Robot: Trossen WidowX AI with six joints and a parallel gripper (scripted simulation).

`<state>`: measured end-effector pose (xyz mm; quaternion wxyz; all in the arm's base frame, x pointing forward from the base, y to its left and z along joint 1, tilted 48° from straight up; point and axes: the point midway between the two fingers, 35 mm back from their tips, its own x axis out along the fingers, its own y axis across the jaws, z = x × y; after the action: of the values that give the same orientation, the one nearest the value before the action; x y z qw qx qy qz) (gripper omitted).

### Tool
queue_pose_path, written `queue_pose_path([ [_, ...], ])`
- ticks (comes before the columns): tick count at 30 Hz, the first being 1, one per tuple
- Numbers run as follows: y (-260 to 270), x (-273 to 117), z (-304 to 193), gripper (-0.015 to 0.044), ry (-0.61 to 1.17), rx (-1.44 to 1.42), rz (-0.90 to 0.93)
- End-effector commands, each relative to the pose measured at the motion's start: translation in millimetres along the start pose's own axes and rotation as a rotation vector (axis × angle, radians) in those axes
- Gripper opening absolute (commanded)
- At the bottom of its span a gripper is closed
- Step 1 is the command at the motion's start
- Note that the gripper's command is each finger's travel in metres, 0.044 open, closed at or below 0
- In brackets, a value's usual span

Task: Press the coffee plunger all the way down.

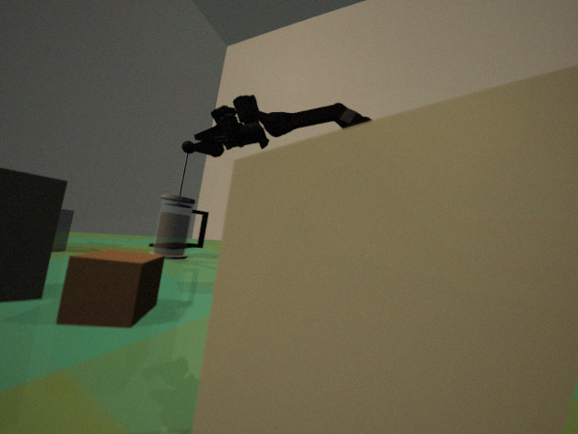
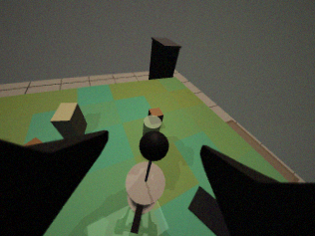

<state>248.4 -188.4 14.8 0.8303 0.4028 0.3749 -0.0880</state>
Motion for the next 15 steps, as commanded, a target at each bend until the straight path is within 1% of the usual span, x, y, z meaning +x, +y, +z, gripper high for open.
queue_pose_path([
  [1,-0.1,8.4,-3.9,0.0440,0.007,0.007,-0.001],
  [7,0.4,15.4,-4.4,0.0440,0.006,0.007,0.000],
  [15,0.4,15.4,-4.4,0.0230,0.006,0.007,0.000],
])
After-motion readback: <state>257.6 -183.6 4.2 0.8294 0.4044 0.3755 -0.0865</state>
